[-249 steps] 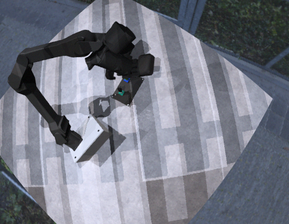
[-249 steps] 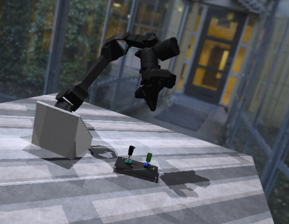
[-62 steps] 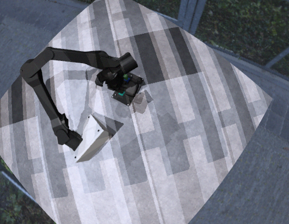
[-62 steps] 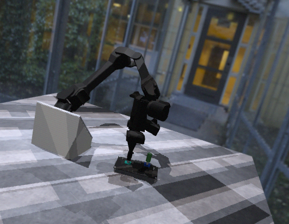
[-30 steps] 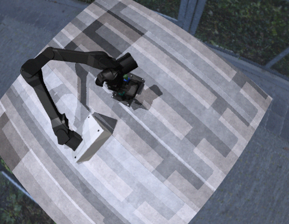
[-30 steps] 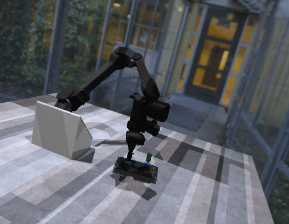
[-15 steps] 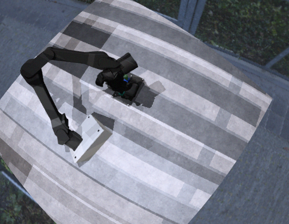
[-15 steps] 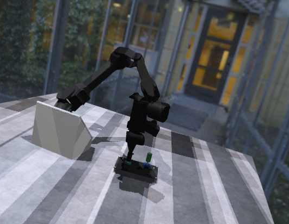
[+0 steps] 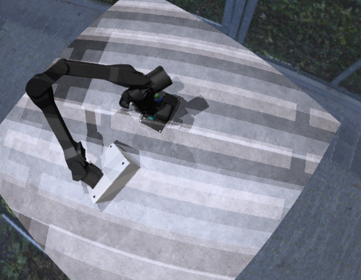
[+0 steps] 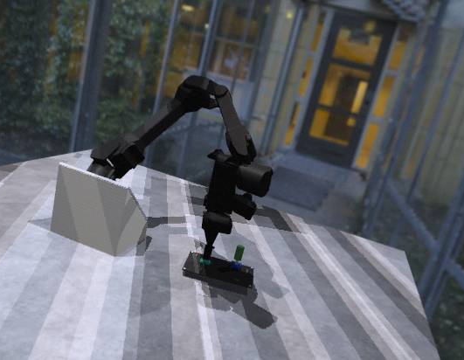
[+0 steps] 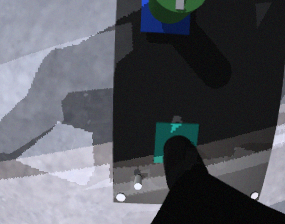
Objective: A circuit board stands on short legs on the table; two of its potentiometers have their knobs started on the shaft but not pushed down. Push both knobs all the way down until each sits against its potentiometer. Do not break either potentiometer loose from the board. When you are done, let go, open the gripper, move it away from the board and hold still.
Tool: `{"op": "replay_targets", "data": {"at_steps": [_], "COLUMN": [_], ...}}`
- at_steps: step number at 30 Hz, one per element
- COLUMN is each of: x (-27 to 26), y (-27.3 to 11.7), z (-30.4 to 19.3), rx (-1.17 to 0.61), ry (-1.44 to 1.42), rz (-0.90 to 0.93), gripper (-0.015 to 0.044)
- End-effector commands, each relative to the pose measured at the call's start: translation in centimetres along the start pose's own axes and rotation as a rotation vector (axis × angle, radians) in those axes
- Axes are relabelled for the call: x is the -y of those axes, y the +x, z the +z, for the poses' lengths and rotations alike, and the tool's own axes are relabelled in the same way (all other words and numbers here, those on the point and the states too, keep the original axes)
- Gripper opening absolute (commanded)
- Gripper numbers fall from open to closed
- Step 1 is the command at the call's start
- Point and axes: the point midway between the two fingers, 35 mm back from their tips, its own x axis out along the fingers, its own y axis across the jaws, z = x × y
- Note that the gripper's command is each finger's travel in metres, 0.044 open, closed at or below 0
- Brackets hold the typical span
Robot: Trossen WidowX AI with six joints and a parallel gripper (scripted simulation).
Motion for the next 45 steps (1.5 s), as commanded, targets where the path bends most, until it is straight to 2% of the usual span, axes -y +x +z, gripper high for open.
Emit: {"op": "replay_targets", "data": {"at_steps": [1, 21, 45], "x": [-0.2, -0.2, -0.1], "y": [1.4, 1.3, -2.2], "z": [0.2, 0.2, 0.2], "rx": [-0.015, -0.015, -0.016], "ry": [-0.021, -0.021, -0.021], "rz": [0.012, 0.012, 0.010], "gripper": [0.0000, 0.0000, 0.0000]}}
